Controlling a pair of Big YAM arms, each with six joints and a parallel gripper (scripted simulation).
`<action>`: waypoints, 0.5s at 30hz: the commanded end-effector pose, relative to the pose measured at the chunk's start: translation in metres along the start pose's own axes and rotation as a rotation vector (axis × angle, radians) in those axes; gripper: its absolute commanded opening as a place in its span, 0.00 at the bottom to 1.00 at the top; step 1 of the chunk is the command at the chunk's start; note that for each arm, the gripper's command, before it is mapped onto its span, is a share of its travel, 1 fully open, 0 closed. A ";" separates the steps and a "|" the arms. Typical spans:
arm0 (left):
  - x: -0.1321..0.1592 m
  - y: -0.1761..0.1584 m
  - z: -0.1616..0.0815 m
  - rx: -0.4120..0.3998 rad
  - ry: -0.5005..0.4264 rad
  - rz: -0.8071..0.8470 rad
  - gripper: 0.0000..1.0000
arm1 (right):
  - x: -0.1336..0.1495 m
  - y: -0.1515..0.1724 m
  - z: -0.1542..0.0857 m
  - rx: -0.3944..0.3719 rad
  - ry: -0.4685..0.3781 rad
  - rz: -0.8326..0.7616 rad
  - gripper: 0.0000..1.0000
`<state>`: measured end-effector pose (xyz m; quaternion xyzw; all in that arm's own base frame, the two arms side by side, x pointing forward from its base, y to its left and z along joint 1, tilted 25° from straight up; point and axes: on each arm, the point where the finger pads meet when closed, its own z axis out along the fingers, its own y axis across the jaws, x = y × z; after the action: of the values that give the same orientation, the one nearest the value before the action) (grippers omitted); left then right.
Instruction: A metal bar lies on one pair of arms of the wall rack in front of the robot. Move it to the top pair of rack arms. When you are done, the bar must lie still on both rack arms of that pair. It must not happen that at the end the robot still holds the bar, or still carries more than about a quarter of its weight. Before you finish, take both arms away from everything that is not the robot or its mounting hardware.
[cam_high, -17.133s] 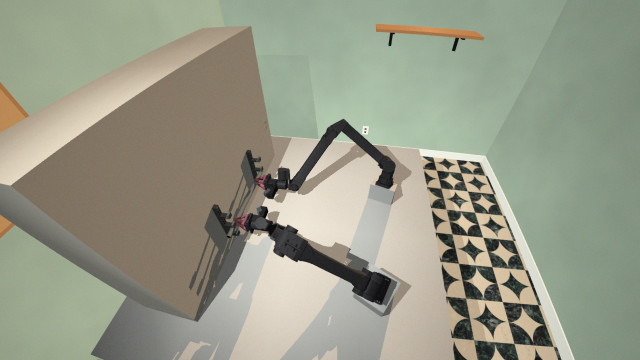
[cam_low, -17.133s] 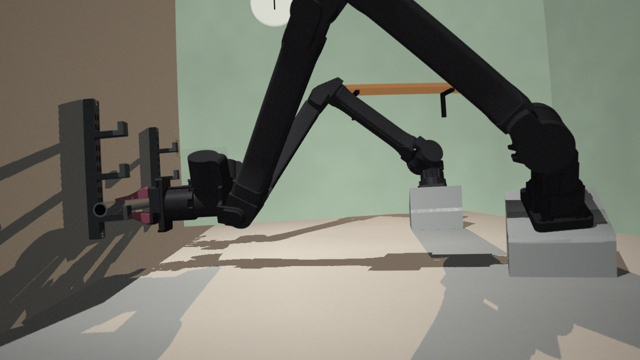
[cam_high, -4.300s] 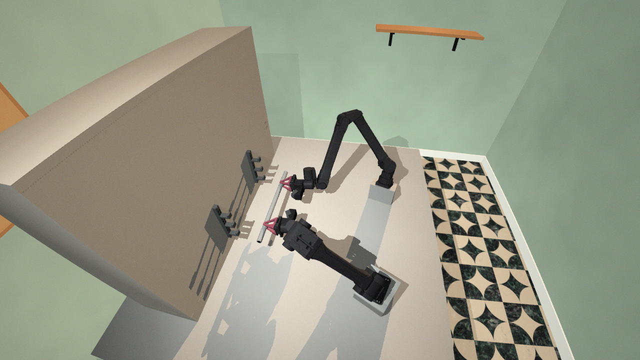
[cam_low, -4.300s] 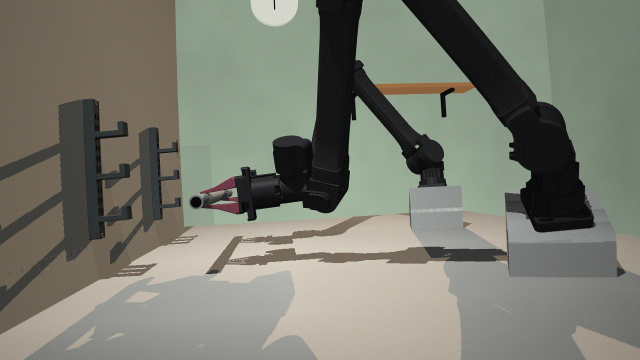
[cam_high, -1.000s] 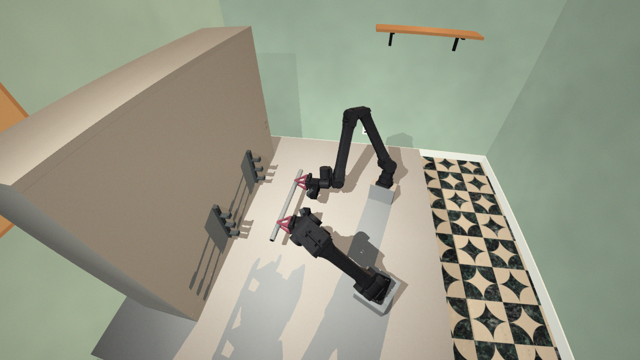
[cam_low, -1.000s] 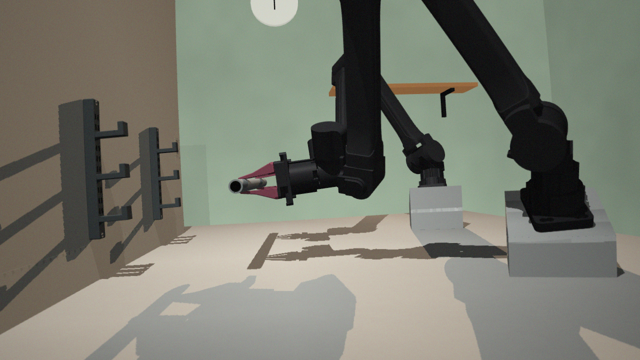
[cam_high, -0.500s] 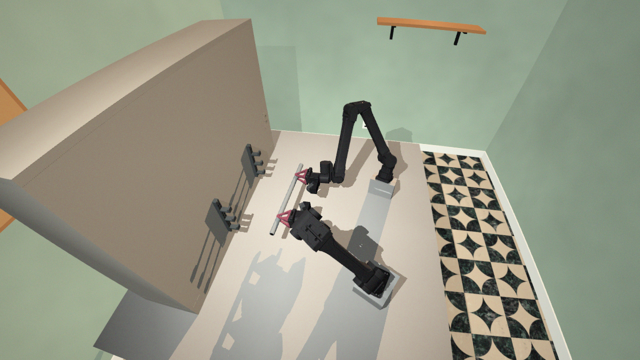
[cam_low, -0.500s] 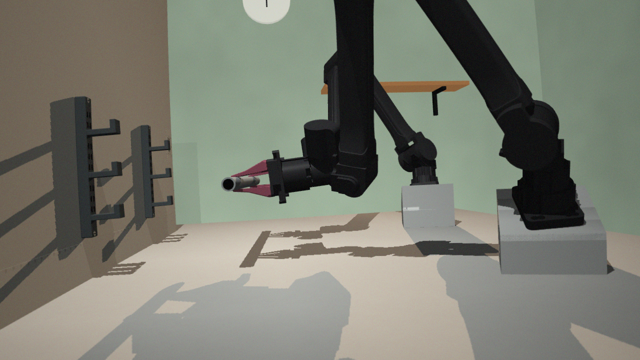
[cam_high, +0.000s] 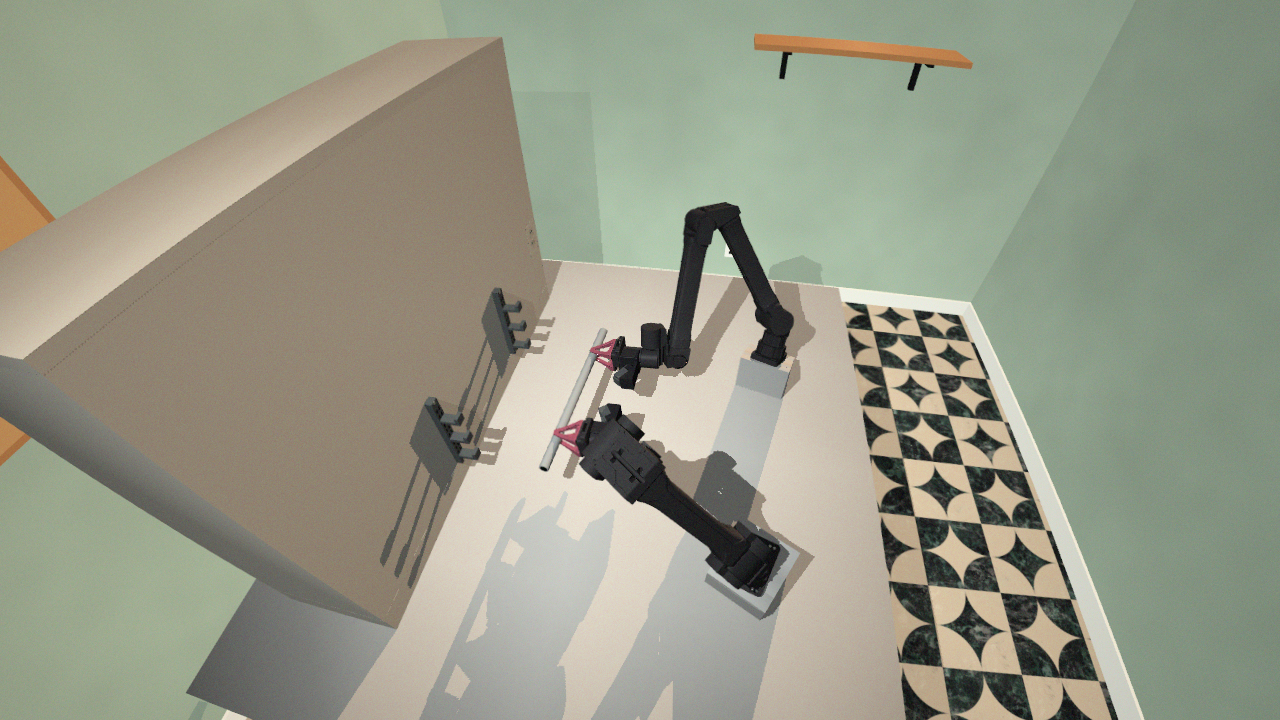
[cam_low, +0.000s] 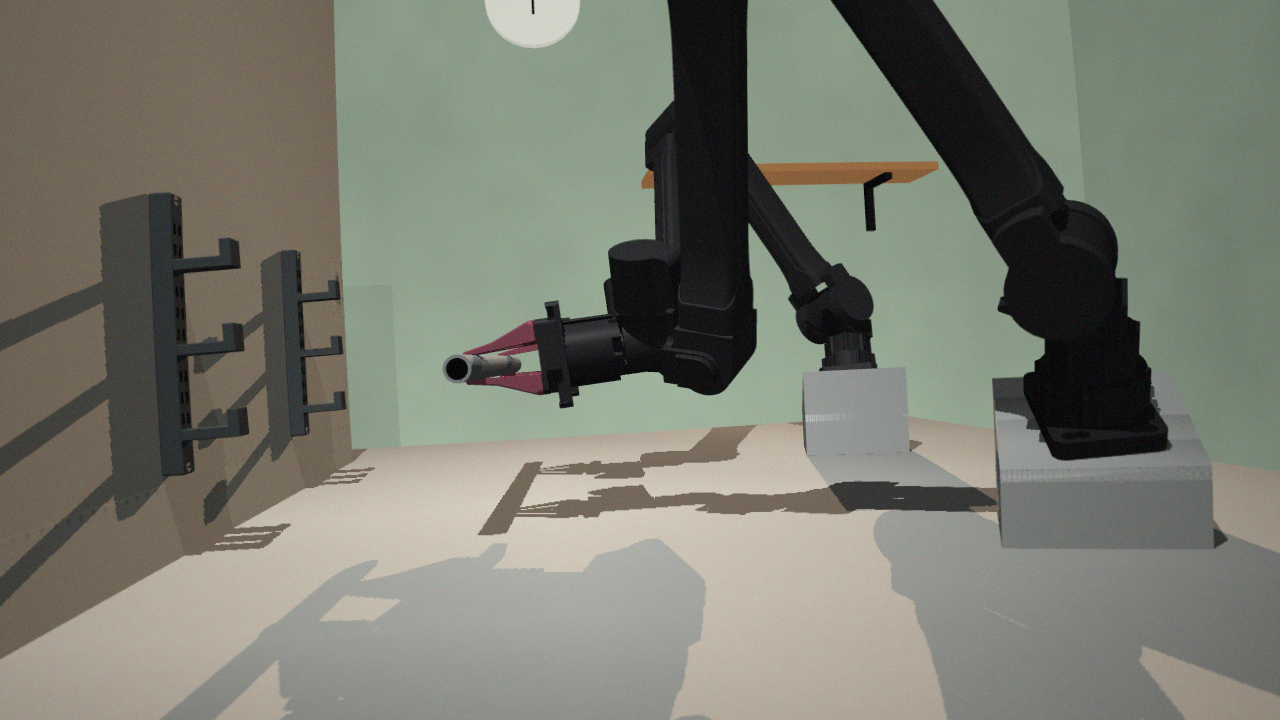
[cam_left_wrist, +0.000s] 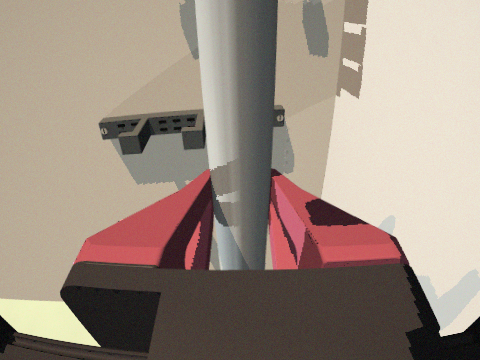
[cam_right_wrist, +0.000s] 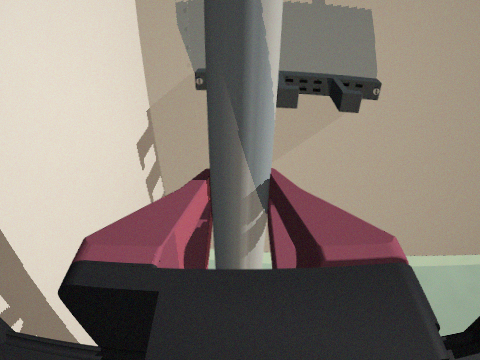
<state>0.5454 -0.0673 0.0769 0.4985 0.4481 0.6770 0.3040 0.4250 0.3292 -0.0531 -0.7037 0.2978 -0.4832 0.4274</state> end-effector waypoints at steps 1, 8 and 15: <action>0.032 0.045 -0.056 -0.123 0.062 -0.053 0.00 | -0.012 -0.028 -0.001 0.081 -0.011 0.015 0.00; 0.031 0.044 -0.058 -0.123 0.062 -0.053 0.00 | -0.013 -0.028 -0.001 0.081 -0.011 0.015 0.00; 0.029 0.043 -0.059 -0.123 0.062 -0.053 0.00 | -0.014 -0.027 -0.001 0.081 -0.011 0.015 0.00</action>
<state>0.5453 -0.0670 0.0768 0.4990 0.4477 0.6776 0.3023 0.4242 0.3286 -0.0544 -0.7021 0.2996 -0.4840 0.4279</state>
